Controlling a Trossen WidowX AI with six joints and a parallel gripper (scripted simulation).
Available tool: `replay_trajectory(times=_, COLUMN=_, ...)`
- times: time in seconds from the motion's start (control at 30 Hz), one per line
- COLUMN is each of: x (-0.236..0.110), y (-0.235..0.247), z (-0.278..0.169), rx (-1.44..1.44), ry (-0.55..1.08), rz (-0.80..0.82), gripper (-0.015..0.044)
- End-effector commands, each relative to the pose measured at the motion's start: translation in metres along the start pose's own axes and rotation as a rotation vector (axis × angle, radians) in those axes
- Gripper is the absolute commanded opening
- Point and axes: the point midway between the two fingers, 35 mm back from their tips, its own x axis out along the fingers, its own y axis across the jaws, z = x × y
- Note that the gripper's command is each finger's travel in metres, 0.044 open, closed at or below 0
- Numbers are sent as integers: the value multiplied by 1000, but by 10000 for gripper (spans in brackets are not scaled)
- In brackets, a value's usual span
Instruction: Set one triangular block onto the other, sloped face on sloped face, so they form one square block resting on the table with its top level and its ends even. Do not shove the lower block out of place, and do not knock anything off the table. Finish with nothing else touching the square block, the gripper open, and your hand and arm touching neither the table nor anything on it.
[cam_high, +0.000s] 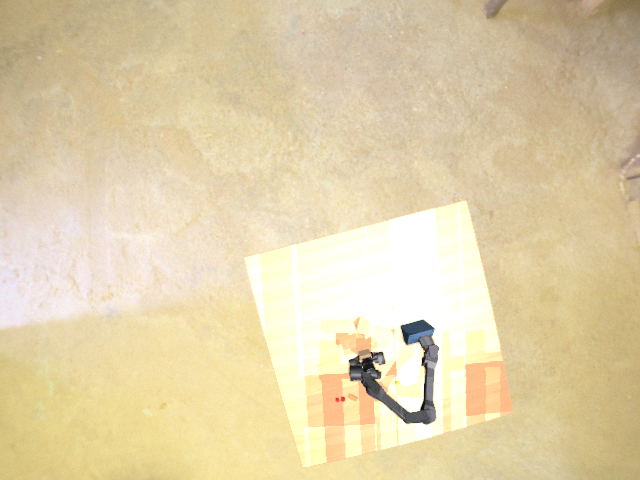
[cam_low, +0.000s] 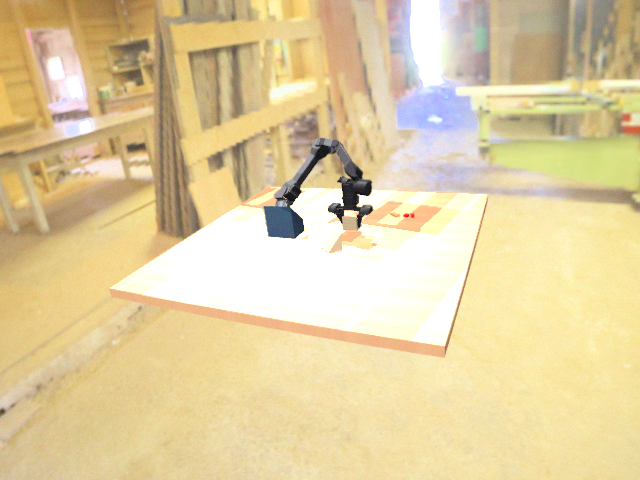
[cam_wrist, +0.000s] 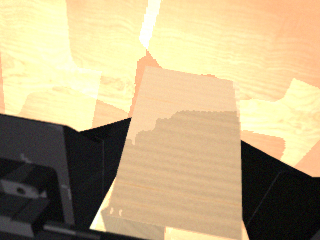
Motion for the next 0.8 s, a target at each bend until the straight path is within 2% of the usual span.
replay_trajectory(times=0.0, x=0, y=0, z=0, rx=-5, ry=4, rz=-1, gripper=0)
replay_trajectory(times=0.3, x=2, y=0, z=0, rx=0, ry=0, rz=0, gripper=0)
replay_trajectory(times=0.77, x=25, y=0, z=0, rx=3, ry=0, rz=0, gripper=0)
